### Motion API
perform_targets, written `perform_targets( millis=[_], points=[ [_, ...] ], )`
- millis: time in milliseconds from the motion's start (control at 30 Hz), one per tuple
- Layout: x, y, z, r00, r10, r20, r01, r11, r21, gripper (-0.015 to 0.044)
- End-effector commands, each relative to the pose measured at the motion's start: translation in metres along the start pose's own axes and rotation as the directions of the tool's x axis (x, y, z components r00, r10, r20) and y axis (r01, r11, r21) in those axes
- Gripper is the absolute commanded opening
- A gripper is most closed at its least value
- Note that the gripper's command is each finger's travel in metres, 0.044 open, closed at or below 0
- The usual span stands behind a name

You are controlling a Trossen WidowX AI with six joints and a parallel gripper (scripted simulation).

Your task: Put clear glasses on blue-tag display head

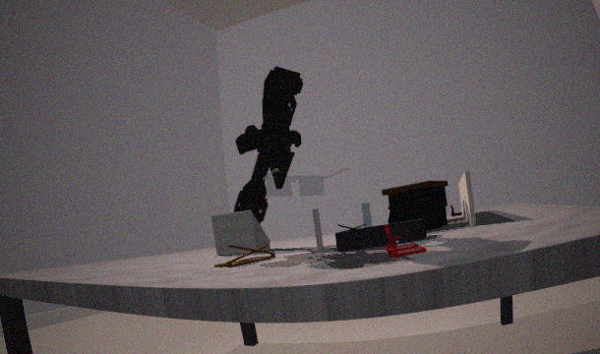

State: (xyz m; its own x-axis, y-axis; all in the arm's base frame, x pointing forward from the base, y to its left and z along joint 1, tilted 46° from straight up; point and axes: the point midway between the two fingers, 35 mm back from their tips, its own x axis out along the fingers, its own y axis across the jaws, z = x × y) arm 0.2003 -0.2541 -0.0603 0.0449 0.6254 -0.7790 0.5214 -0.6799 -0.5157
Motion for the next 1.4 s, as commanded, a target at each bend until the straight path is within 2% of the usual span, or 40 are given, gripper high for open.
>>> perform_targets(
  millis=[0, 700, 1367],
  points=[
    [-0.014, -0.007, -0.021, 0.998, 0.034, 0.046, -0.034, 0.999, 0.000, 0.0000],
    [-0.060, -0.065, -0.127, 0.954, 0.234, 0.186, -0.229, 0.972, -0.045, 0.0000],
    [-0.082, -0.154, -0.204, 0.882, 0.434, 0.181, -0.421, 0.900, -0.111, 0.0000]
  ],
)
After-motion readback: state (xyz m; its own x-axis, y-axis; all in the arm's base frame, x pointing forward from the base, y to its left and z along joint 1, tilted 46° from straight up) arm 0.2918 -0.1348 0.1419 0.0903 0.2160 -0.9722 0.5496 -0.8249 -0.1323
